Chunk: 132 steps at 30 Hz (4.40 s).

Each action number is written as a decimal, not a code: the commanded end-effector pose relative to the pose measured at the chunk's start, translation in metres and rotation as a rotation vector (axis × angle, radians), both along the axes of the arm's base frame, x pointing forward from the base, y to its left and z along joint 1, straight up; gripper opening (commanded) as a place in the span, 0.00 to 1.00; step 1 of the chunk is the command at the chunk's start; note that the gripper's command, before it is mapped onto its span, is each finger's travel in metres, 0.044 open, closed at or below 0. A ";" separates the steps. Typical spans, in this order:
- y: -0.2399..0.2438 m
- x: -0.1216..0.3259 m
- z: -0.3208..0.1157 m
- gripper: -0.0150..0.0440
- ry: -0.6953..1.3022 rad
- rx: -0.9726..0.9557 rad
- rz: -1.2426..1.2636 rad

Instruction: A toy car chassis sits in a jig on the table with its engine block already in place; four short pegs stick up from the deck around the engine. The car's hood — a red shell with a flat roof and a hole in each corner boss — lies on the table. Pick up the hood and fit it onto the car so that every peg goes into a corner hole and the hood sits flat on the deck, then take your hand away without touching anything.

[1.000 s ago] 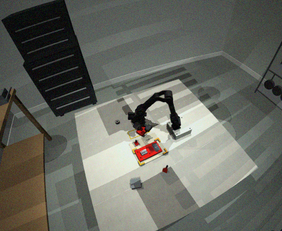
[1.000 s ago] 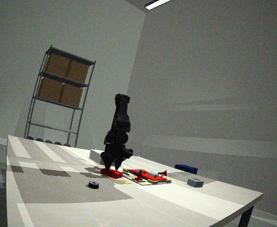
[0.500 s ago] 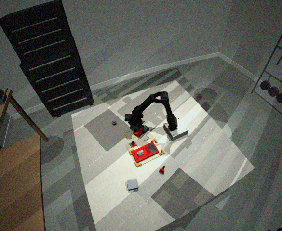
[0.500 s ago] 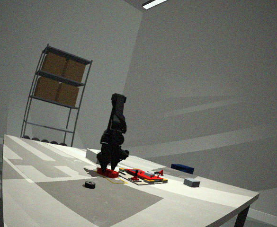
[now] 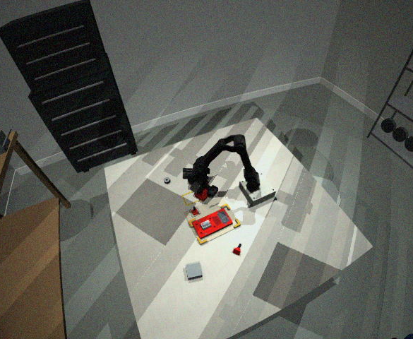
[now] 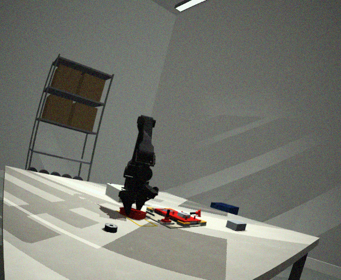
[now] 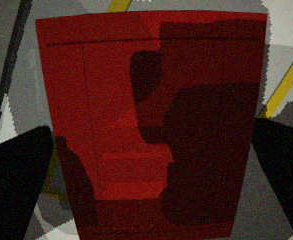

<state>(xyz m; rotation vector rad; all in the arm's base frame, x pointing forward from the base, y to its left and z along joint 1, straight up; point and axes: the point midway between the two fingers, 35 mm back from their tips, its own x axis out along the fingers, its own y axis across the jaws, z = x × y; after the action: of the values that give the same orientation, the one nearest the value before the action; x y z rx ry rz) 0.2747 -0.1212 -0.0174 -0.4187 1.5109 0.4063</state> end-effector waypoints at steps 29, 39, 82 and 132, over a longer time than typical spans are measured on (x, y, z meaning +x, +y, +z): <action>0.000 0.000 0.033 0.25 0.000 0.000 0.000; 0.000 -0.001 0.066 0.25 0.000 0.000 0.000; 0.087 0.050 0.099 0.25 -0.001 0.014 -0.196; 0.222 0.074 0.053 0.25 -0.005 0.029 -0.451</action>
<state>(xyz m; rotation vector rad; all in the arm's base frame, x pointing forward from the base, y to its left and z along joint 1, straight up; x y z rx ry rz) 0.3497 0.1006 0.0437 -0.0500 1.5415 0.0759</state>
